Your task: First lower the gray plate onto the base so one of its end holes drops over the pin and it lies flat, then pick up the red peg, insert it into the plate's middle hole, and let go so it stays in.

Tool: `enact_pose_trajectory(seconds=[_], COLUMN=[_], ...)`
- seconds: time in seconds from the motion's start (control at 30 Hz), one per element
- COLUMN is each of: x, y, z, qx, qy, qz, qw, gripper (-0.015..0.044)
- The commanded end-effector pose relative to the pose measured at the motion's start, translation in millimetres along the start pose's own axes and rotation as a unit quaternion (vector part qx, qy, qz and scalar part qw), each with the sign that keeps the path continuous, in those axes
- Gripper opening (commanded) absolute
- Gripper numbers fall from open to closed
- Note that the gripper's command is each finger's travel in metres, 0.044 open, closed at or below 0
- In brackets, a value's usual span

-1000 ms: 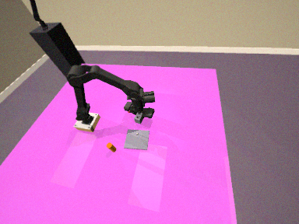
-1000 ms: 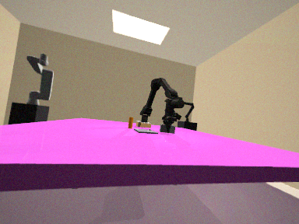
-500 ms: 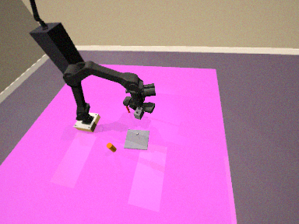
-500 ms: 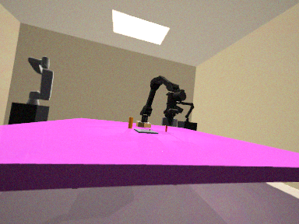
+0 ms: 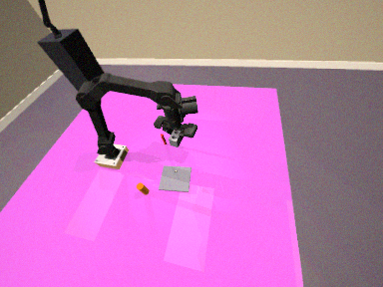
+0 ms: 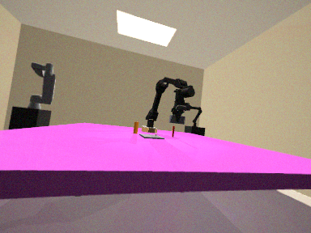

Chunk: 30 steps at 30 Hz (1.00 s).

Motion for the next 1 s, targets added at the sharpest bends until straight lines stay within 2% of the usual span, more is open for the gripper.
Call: enact_pose_trajectory(seconds=[0.0, 0.3, 0.97], x=[-0.9, -0.8, 52.8], y=[13.6, 34.2, 6.1], z=[0.8, 5.5, -13.9], qx=[0.005, 0.004, 0.005], qy=[-0.002, -0.002, 0.07], qz=[0.001, 0.001, 0.004], qw=[1.0, 1.0, 0.998], gripper=[0.0, 0.0, 0.0])
Point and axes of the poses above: the point midway between the two fingers, 35 mm back from their tips, its own y axis back along the fingers, its own z axis across the jaws, x = y × z, the point moved 4 cm from there along y, back along the fingers, and after that the axes turned 9 degrees about y, right-handed, at the moved point
